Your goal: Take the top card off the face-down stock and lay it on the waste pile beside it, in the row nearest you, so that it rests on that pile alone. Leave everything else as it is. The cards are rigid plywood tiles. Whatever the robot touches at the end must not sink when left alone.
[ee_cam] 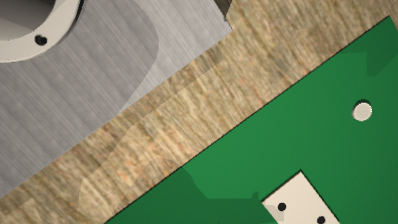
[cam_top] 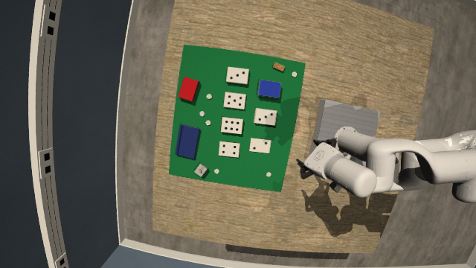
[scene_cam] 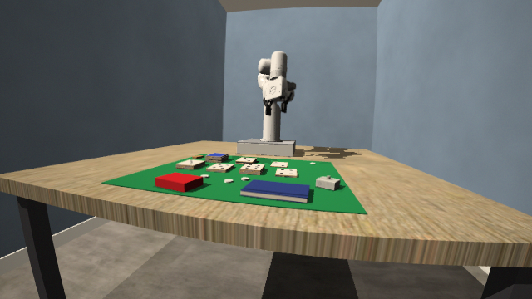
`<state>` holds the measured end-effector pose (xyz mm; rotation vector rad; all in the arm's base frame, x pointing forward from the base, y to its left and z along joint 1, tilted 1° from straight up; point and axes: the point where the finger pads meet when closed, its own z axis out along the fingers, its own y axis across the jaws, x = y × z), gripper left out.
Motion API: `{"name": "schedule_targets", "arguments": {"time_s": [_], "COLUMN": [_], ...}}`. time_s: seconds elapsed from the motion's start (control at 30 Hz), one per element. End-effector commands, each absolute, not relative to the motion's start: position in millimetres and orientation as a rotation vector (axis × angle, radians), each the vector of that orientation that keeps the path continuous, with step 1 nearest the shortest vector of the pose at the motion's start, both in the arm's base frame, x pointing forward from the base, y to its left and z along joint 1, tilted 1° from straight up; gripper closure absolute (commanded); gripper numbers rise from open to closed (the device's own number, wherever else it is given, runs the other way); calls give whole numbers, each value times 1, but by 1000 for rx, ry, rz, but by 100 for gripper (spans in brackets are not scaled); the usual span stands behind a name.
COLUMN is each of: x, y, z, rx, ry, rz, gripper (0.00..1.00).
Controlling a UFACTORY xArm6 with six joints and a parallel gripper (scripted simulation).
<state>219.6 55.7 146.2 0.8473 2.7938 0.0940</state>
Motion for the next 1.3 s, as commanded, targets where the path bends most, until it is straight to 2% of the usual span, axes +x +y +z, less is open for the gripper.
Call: {"name": "schedule_targets", "arguments": {"time_s": [0.0, 0.67, 1.27], "x": [220, 223, 299], "y": [56, 54, -4], "z": [148, 149, 148], "rx": [847, 829, 448], "ry": [2791, 2800, 2980], "rz": [97, 89, -33], "gripper": [0, 0, 0]}}
